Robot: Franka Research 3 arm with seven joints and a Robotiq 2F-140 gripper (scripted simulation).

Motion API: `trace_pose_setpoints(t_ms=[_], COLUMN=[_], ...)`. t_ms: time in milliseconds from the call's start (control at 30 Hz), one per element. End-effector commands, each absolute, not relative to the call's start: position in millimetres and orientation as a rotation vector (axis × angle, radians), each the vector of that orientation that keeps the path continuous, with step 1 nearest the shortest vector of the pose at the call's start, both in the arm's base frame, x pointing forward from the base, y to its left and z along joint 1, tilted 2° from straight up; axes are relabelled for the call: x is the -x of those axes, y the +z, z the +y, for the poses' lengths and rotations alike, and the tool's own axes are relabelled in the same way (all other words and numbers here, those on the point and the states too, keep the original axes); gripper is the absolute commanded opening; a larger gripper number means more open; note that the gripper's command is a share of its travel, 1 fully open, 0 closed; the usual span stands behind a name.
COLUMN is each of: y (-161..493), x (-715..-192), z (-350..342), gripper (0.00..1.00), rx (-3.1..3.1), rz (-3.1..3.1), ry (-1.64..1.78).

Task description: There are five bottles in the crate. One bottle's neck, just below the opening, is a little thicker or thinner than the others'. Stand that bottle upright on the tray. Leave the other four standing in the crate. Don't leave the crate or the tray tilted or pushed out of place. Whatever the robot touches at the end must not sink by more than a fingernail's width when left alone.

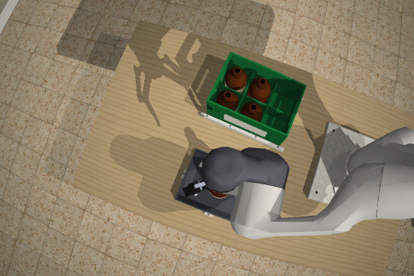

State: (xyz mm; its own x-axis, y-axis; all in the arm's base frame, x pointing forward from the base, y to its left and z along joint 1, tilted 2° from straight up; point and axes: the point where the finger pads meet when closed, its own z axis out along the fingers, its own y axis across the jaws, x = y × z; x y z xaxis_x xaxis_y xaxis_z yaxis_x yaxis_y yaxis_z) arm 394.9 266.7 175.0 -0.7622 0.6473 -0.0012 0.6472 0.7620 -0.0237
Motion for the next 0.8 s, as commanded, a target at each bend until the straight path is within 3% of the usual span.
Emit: trace_pose_setpoints(t_ms=[0,767], y=[184.1,222.6], x=[-390.8,-391.8], z=[267.1,267.9], gripper=[1.0,1.0], rx=[1.068,1.068], rz=[-2.935,-2.935], ry=[0.042,0.042])
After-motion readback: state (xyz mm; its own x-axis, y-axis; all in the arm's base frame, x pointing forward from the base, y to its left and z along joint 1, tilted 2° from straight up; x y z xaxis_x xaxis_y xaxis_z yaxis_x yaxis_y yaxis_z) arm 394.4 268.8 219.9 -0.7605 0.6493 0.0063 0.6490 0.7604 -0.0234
